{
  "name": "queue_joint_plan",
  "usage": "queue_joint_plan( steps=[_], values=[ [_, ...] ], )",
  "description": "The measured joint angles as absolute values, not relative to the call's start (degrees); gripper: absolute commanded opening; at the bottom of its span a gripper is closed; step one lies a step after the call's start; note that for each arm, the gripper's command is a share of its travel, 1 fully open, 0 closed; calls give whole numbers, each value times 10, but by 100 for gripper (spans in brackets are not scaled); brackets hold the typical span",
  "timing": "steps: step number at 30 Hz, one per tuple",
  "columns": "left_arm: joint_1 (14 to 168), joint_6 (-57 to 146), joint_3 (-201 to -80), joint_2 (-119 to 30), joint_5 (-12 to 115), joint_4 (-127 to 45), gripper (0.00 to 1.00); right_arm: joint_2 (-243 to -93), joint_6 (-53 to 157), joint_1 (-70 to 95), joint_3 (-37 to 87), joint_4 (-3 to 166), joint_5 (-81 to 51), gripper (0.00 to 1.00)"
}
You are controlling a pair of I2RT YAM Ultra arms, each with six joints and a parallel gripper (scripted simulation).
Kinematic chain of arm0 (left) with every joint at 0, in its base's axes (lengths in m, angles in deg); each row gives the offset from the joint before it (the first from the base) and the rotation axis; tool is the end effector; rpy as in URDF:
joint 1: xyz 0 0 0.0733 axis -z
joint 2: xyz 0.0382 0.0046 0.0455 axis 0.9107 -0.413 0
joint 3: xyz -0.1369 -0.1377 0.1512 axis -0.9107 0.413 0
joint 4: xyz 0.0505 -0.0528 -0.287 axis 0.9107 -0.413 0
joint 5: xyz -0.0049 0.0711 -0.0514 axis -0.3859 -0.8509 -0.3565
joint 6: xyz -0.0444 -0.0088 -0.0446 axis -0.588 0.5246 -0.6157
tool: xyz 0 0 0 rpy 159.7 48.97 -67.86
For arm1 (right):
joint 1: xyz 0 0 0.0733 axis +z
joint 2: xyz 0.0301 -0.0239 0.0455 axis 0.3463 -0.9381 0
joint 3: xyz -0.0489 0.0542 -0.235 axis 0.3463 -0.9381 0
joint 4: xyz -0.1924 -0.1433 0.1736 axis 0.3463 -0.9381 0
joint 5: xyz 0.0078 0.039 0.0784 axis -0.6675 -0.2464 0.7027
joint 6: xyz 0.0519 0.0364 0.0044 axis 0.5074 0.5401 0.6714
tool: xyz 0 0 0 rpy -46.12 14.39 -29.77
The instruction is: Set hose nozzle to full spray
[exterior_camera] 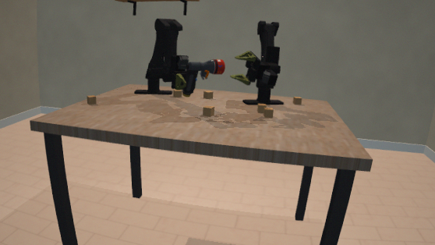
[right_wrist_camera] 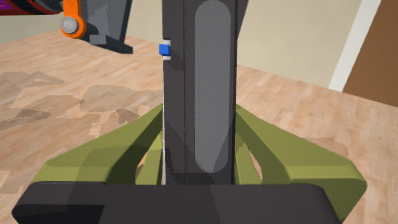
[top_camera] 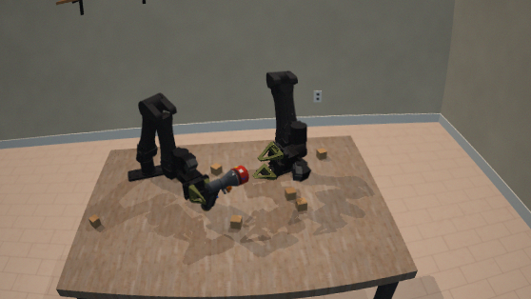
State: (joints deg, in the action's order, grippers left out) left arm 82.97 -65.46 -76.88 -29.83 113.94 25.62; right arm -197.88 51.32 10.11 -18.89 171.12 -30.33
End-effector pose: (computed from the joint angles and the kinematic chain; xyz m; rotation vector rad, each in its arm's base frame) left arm 0.1966 -0.1070 0.1304 0.4720 -2.0469 2.1459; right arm 0.2775 0.1530 0.0565 -0.2744 1.5576 0.2564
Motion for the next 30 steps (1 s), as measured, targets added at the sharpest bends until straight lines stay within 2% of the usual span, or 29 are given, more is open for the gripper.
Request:
queue_joint_plan(
  steps=[6, 7, 30],
  values=[
    [830, -655, -769, -299, 1139, 257, 87, -1979, 513, 101, -189, 1711, -303, 36],
    [830, -655, -769, -299, 1139, 257, 37, -1979, 513, 101, -189, 1711, -303, 36],
    [831, -658, -788, -296, 1135, 237, 37, -1979, 513, 101, -189, 1711, -303, 36]
  ],
)
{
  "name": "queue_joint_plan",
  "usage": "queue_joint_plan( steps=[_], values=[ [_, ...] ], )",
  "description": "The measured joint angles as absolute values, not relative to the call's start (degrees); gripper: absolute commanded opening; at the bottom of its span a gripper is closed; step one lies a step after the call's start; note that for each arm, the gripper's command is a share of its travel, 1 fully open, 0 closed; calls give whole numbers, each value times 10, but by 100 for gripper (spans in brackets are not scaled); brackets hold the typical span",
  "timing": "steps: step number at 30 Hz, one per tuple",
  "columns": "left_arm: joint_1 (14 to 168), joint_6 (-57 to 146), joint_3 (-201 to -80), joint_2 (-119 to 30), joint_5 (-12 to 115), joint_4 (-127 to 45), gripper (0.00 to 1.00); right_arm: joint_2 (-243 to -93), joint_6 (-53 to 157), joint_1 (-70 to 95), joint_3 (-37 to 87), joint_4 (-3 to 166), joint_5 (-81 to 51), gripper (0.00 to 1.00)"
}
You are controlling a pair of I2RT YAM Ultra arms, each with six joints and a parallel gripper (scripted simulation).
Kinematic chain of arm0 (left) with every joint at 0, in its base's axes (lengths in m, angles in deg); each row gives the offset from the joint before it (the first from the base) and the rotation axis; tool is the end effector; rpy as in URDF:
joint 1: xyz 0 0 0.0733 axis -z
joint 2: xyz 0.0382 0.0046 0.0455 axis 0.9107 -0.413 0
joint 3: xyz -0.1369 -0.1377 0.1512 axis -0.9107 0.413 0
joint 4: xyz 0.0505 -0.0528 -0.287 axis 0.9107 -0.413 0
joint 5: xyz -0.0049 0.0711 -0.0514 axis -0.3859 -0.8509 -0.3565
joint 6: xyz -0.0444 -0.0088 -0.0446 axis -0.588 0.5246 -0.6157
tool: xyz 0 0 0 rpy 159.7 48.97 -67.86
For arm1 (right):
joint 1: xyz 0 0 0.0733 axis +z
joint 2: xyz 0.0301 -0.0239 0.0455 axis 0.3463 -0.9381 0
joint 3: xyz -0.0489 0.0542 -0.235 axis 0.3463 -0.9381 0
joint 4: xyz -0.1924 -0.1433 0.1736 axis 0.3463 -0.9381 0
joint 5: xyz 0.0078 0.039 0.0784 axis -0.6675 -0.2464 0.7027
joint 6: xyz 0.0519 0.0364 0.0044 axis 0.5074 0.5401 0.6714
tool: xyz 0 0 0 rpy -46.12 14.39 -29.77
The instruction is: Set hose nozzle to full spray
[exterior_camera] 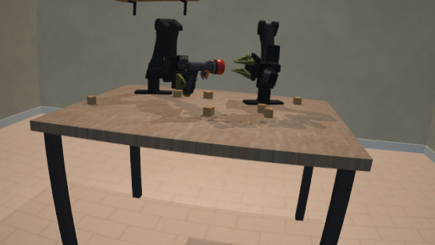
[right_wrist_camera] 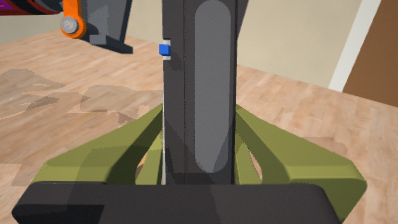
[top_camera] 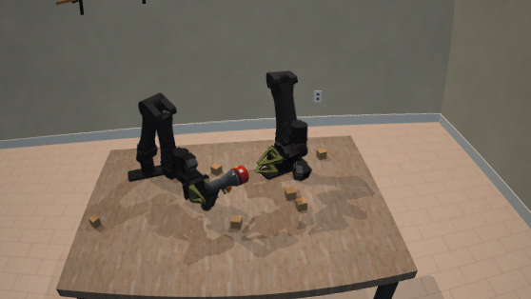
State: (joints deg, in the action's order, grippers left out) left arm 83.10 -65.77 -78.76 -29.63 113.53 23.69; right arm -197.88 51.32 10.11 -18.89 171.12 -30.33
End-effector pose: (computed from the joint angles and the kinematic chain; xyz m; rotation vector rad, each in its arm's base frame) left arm 0.2033 -0.1095 0.1375 0.4800 -2.0440 2.1483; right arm 0.2775 0.1530 0.0565 -0.2744 1.5576 0.2564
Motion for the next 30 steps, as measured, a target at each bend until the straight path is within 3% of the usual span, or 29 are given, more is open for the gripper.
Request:
queue_joint_plan(
  steps=[18, 30],
  values=[
    [854, -681, -993, -230, 1105, -24, 37, -1979, 513, 101, -189, 1711, -303, 36],
    [875, -668, -1150, -168, 1078, -290, 37, -1979, 513, 101, -189, 1711, -303, 36]
  ],
)
